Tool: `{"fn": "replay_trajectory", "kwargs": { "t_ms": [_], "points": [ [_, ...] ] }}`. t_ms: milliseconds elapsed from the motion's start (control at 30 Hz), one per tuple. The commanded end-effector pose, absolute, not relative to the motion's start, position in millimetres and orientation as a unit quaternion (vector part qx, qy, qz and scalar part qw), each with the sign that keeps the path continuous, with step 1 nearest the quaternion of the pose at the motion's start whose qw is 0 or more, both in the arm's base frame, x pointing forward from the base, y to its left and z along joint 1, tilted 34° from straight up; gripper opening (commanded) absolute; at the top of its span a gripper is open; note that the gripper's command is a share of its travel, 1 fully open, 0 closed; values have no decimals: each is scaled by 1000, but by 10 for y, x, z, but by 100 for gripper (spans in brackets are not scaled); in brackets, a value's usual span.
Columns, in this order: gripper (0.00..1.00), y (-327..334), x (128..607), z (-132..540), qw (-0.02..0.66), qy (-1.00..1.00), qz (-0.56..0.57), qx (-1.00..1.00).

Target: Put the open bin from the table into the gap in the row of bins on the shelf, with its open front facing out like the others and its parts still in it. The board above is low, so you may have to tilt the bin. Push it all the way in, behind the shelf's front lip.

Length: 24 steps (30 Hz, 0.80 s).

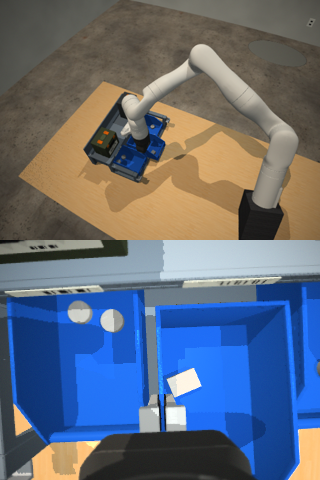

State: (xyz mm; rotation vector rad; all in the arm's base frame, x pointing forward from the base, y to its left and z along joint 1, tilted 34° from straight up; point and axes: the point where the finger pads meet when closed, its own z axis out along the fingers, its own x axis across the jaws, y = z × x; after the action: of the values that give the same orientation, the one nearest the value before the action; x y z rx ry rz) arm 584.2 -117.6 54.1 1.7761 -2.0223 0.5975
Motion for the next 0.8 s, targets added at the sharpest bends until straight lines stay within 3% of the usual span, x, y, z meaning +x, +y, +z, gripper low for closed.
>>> {"fn": "replay_trajectory", "kwargs": {
  "t_ms": [0,767],
  "points": [
    [0,-1190,5849,560,195,-716,216,634],
    [0,-1204,5846,570,198,-715,218,634]
  ]
}}
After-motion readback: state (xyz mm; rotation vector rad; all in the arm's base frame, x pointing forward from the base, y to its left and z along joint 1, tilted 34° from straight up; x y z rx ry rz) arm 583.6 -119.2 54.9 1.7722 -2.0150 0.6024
